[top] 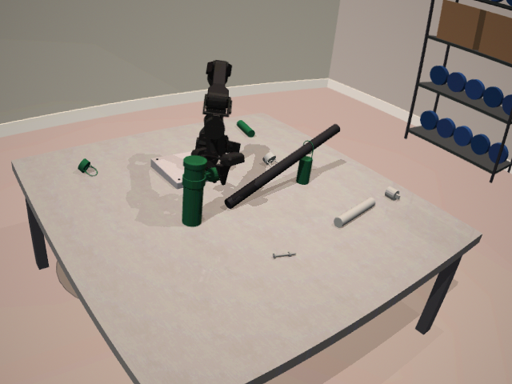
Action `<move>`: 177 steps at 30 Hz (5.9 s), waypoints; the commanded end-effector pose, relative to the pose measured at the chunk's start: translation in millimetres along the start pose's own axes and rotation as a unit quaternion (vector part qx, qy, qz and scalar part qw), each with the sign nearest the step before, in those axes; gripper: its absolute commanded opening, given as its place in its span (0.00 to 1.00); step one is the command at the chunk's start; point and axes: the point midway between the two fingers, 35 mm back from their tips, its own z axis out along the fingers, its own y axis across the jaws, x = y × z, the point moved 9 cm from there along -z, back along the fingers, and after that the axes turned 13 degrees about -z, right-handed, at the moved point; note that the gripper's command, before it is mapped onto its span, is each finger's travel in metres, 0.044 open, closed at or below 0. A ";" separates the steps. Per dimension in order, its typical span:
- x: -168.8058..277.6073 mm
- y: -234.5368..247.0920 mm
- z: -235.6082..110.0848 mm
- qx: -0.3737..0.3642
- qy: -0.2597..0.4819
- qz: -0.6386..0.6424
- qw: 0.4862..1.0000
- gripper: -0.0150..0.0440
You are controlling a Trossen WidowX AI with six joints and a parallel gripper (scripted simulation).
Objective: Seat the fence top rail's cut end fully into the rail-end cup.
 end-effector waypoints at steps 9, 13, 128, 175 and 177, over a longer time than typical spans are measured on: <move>-22.9 -14.5 -24.3 -0.001 0.000 0.007 1.000 1.00; -36.0 -20.1 -37.6 -0.001 0.001 0.010 1.000 1.00; -169.7 -53.1 34.0 -0.124 -0.037 0.009 0.992 1.00; -173.1 -41.5 73.3 -0.124 -0.037 0.009 0.991 0.49; -173.1 -41.5 73.3 -0.124 -0.037 0.009 0.991 0.46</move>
